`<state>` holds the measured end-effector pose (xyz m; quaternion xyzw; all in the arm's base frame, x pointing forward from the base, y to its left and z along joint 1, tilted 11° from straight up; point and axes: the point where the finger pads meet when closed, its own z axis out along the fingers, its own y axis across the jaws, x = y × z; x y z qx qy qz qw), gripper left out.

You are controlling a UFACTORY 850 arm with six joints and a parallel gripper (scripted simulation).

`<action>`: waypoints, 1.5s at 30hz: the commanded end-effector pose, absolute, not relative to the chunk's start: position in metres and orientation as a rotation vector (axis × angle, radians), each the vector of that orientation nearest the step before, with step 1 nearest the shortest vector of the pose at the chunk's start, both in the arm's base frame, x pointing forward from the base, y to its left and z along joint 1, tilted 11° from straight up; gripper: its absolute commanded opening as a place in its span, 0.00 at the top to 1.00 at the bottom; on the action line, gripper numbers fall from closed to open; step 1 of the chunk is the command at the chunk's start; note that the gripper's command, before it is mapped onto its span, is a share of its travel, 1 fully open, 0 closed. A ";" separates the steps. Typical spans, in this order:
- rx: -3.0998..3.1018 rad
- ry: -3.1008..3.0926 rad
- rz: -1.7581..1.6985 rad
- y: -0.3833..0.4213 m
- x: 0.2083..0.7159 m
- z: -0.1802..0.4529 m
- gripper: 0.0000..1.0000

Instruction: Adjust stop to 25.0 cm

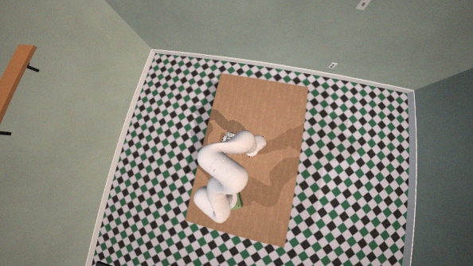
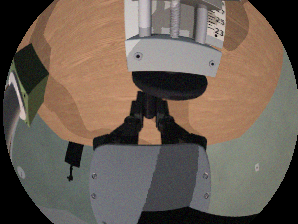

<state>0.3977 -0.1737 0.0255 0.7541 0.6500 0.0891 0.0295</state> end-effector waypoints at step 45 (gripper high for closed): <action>2.321 2.000 0.275 -0.176 0.442 -0.013 0.94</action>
